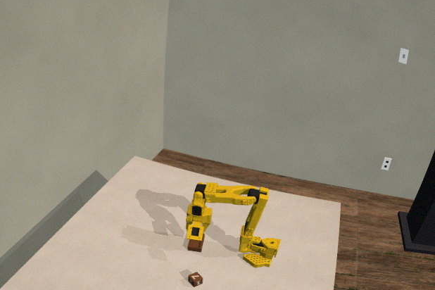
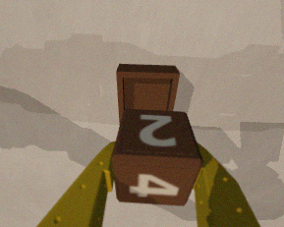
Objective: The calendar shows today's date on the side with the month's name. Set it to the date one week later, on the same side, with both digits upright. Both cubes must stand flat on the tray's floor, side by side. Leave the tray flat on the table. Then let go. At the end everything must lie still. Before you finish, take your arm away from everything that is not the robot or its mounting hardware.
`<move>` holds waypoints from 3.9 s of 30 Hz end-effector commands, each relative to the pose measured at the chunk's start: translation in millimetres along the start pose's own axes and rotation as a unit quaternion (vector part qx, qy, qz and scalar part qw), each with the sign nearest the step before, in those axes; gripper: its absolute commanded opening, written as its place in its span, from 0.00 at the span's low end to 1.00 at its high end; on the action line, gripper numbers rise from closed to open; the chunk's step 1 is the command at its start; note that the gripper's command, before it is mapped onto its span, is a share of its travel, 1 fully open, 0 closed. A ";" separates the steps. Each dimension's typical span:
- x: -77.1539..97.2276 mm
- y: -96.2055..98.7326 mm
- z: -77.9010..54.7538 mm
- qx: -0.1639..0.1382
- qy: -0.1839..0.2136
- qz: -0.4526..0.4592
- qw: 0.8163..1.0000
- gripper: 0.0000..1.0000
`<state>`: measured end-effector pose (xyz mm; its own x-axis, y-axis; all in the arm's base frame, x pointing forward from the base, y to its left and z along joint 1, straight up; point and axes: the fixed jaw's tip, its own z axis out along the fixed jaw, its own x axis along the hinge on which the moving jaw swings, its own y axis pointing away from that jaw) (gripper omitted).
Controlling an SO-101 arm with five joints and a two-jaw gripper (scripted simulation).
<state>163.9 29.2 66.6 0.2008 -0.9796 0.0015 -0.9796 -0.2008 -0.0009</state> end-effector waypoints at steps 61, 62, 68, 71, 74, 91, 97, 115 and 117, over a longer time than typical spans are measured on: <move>-1.2 -2.5 11.5 0.021 0.000 0.001 1.000 0.00; -1.2 -2.5 11.5 0.021 0.000 0.001 1.000 0.00; -1.2 -2.4 13.4 0.021 0.000 0.001 1.000 0.00; -1.2 -2.4 15.6 0.021 0.000 0.001 1.000 0.00; -1.1 -2.3 17.1 0.021 0.000 0.001 1.000 0.00; -1.1 -2.0 23.2 0.021 0.000 0.001 1.000 0.00; -1.1 -2.0 23.6 0.021 0.000 0.001 1.000 0.00; -1.0 -1.8 29.7 0.021 0.000 0.001 1.000 0.00; -1.0 -1.8 30.3 0.021 0.000 0.001 1.000 0.00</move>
<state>163.3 29.0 35.3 0.2008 -0.9796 0.0019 -0.9793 -0.2008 -0.0239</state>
